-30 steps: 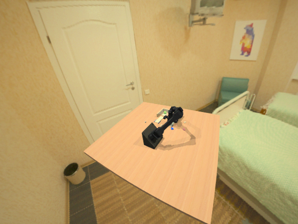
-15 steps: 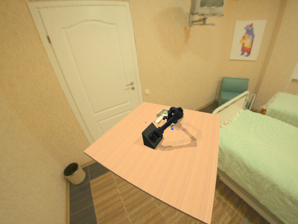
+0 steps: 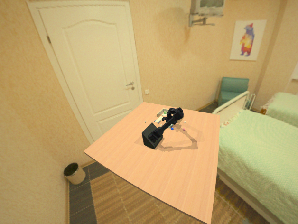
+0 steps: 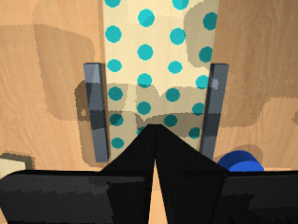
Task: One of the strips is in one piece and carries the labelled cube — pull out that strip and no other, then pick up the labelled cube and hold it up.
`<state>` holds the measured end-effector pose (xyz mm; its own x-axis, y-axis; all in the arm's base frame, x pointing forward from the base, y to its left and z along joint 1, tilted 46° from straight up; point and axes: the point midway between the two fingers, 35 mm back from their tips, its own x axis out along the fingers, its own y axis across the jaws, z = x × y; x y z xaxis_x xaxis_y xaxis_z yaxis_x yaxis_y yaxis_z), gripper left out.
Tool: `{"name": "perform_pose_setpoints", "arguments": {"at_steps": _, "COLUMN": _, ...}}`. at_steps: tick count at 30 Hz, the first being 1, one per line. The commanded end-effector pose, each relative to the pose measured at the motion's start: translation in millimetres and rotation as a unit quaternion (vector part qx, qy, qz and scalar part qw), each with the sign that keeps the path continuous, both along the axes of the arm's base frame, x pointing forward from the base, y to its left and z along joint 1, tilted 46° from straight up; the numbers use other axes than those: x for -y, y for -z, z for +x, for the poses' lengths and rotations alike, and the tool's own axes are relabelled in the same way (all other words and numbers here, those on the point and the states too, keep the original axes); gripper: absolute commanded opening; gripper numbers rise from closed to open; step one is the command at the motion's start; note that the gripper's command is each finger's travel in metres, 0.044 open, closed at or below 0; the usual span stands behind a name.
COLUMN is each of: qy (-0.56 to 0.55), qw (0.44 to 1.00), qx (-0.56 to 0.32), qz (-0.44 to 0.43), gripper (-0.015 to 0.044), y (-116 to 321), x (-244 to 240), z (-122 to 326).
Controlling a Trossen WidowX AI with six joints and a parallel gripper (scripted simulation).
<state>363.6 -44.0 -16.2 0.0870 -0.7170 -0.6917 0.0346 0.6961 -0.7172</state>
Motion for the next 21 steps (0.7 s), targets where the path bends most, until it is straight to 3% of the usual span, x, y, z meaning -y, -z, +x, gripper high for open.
{"name": "perform_pose_setpoints", "arguments": {"at_steps": 1, "qy": 0.005, "qw": 1.0, "qx": -0.007, "qz": -0.002, "gripper": 0.0, "y": 4, "x": 4, "z": -11}}
{"name": "perform_pose_setpoints", "arguments": {"at_steps": 21, "qy": 0.005, "qw": 1.0, "qx": -0.008, "qz": -0.002, "gripper": 0.0, "y": 7, "x": 6, "z": -41}}
